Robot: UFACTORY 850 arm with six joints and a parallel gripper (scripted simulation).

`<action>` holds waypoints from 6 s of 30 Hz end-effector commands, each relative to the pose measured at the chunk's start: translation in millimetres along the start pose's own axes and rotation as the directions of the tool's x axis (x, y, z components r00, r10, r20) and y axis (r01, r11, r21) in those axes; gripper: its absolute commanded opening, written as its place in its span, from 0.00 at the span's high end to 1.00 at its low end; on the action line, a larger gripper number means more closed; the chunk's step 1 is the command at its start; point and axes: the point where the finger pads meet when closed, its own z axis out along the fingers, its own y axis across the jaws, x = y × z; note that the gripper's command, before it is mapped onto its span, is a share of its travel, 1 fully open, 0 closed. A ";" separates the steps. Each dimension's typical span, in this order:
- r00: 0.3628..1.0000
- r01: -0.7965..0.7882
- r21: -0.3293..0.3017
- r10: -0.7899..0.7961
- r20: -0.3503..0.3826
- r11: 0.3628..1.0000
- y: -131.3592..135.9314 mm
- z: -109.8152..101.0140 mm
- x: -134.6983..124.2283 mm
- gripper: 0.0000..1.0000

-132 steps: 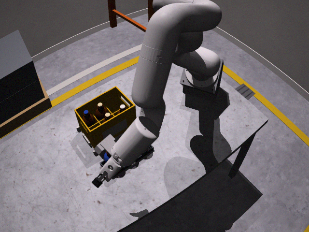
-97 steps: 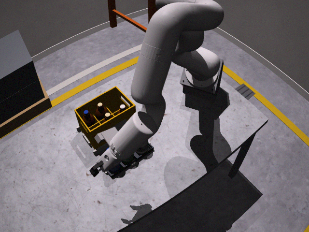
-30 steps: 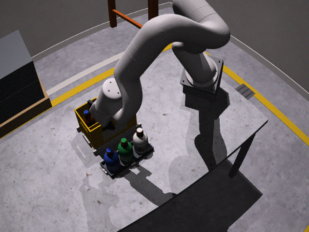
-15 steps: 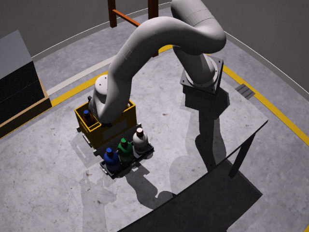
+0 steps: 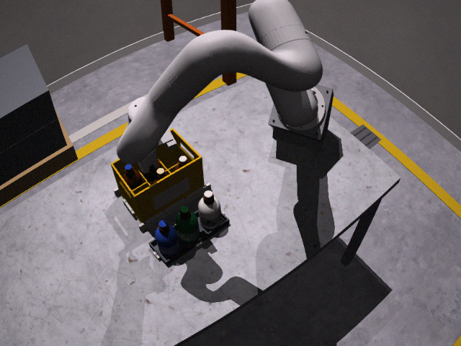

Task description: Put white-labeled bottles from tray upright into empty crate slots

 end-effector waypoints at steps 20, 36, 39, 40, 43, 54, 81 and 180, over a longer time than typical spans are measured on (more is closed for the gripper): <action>0.826 -0.563 -0.228 0.539 -0.165 0.794 -103.6 48.6 47.7 0.00; 0.781 -0.625 -0.235 0.594 -0.195 0.744 -116.4 54.5 53.6 1.00; 0.781 -0.625 -0.235 0.594 -0.195 0.744 -116.4 54.5 53.6 1.00; 0.781 -0.625 -0.235 0.594 -0.195 0.744 -116.4 54.5 53.6 1.00; 0.781 -0.625 -0.235 0.594 -0.195 0.744 -116.4 54.5 53.6 1.00; 0.781 -0.625 -0.235 0.594 -0.195 0.744 -116.4 54.5 53.6 1.00; 0.793 -0.609 -0.219 0.576 -0.199 0.763 -1.4 21.7 69.6 1.00; 0.805 -0.593 -0.241 0.563 -0.187 0.768 131.7 9.8 144.3 0.34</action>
